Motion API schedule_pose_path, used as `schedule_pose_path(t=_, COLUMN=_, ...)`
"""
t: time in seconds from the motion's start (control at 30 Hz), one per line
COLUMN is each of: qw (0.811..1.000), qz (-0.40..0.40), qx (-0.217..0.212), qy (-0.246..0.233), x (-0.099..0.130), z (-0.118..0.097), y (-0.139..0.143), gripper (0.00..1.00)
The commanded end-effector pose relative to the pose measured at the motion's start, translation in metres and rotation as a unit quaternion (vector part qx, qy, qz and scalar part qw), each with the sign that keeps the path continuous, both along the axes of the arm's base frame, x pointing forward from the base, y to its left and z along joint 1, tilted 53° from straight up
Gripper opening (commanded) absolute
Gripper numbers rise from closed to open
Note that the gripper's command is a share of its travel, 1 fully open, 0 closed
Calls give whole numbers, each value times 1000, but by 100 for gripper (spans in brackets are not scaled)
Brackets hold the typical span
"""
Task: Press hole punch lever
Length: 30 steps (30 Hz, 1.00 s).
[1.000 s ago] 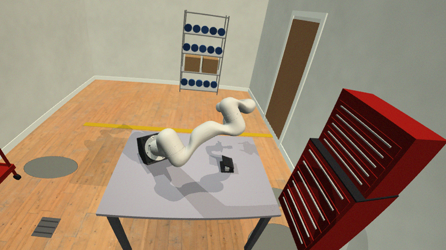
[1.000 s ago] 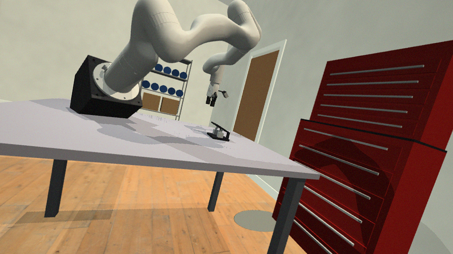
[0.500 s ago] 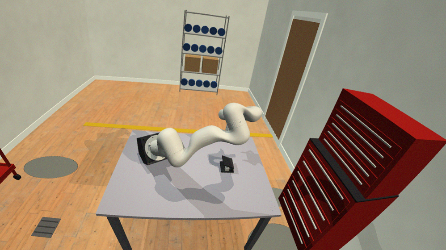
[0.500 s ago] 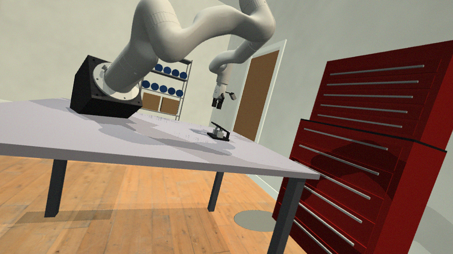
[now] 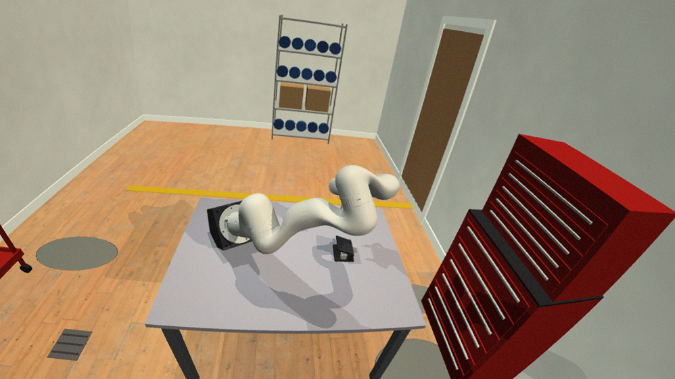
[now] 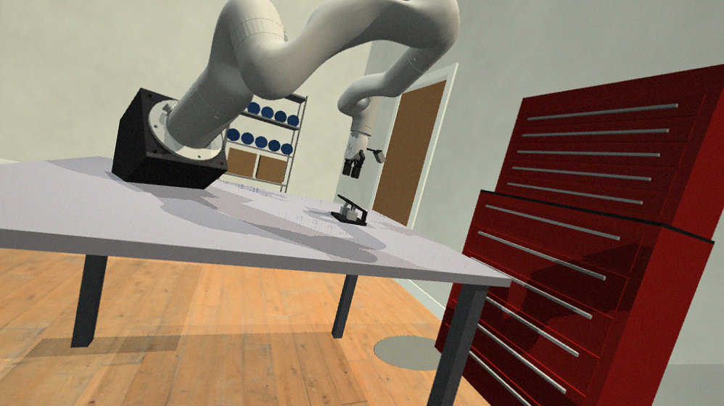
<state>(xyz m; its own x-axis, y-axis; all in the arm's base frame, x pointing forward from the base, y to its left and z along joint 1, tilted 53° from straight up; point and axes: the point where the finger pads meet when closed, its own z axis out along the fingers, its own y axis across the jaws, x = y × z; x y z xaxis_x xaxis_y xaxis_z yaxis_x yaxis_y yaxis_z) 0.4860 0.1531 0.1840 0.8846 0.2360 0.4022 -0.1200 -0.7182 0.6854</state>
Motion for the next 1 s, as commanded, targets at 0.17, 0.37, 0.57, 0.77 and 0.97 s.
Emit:
schedule_pose_path(t=0.17, qw=1000, qz=-9, qx=-3, qy=-5, x=-20, z=25, y=-40, gripper=100)
schedule_pose_path(t=0.37, qw=1000, qz=-9, qx=-3, qy=-5, x=-20, z=25, y=-40, gripper=0)
schedule_pose_path(t=0.57, qw=1000, qz=-9, qx=-3, qy=-5, x=-20, z=25, y=-40, gripper=0)
schedule_pose_path(t=0.77, qw=1000, qz=-9, qx=-3, qy=-5, x=-20, z=25, y=-40, gripper=0)
schedule_pose_path(t=0.97, qw=1000, qz=-9, qx=-3, qy=-5, x=-20, z=25, y=-40, gripper=0)
